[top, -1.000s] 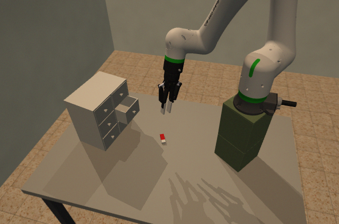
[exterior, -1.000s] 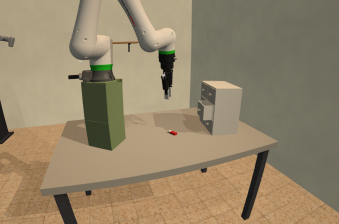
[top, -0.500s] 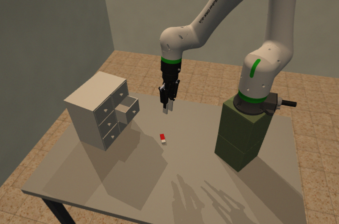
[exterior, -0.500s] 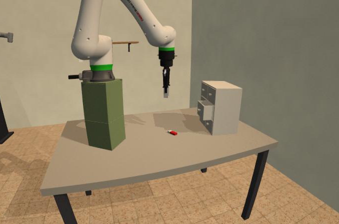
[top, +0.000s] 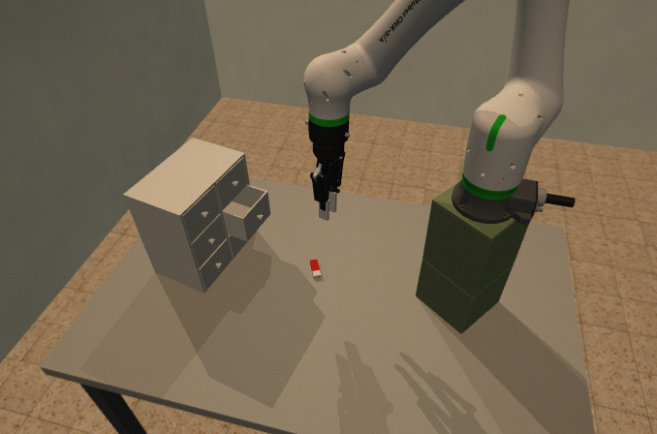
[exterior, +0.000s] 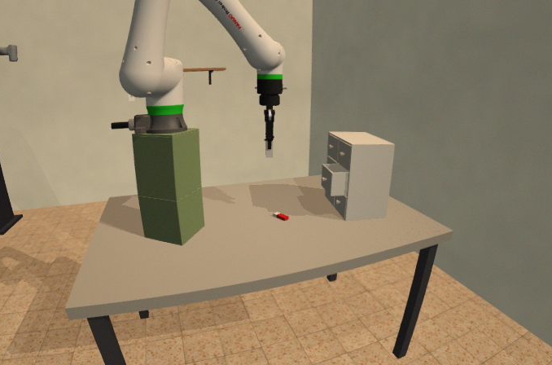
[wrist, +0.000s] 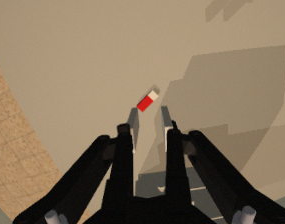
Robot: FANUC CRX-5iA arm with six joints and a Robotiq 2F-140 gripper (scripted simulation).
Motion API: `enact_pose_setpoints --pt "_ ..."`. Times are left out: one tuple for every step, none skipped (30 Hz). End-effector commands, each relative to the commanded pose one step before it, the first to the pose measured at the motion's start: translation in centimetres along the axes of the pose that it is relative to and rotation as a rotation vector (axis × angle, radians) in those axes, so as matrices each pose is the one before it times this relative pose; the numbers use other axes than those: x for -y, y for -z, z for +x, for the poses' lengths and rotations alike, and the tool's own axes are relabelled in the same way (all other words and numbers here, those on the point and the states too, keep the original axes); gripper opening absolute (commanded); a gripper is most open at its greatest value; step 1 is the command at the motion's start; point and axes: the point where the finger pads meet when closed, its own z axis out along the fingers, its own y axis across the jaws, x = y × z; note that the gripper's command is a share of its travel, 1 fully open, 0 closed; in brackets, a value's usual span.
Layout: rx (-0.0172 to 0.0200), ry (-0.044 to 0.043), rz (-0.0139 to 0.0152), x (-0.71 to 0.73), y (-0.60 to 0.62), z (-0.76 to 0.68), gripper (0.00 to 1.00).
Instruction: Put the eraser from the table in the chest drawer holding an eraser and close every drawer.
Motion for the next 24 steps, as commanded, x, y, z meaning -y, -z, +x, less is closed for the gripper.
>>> enact_pose_setpoints --pt "0.00027 0.02417 0.01124 0.004 0.094 0.071 0.20" --pt "0.00001 0.00807 0.00378 0.002 0.029 0.028 0.20" --pt "0.00001 0.00741 0.00350 0.003 0.027 0.025 0.20" --pt "0.00002 0.00679 0.00322 0.003 0.025 0.023 0.20" --pt "-0.00002 0.00641 0.00294 -0.002 0.022 0.025 0.20" --pt "-0.00001 0.00580 0.00267 -0.001 0.020 0.022 0.20" --pt "-0.00001 0.00521 0.00241 0.000 0.018 0.019 0.20" --pt "0.00000 0.00464 0.00216 0.000 0.016 0.017 0.20" --pt "0.00000 0.00410 0.00192 0.000 0.014 0.015 0.20" --pt "0.00000 0.00000 0.00000 0.000 0.000 0.000 0.20" --pt "0.00000 0.00000 0.00000 0.000 0.000 0.000 0.20" --pt "0.00000 0.00360 0.00169 0.001 0.013 0.013 0.20" --pt "0.00000 0.00312 0.00147 0.001 0.011 0.011 0.20" --pt "0.00000 0.00267 0.00126 0.001 0.010 0.009 0.20" --pt "0.00000 0.00225 0.00106 0.001 0.008 0.008 0.20" --pt "0.00000 0.00186 0.00088 0.001 0.007 0.006 0.20" --pt "0.00000 0.00150 0.00071 0.001 0.005 0.005 0.20" --pt "0.00000 0.00118 0.00056 0.000 0.004 0.004 0.20" --pt "0.00000 0.00090 0.00043 0.000 0.003 0.003 0.20" --pt "0.00000 0.00065 0.00031 0.000 0.002 0.002 0.20" --pt "0.00000 0.00044 0.00021 0.000 0.002 0.001 0.20" --pt "0.00000 0.00027 0.00013 0.000 0.001 0.001 0.20" --pt "0.00000 0.00014 0.00007 0.000 0.001 0.000 0.20" --pt "0.00000 0.00005 0.00002 0.000 0.000 0.000 0.20"
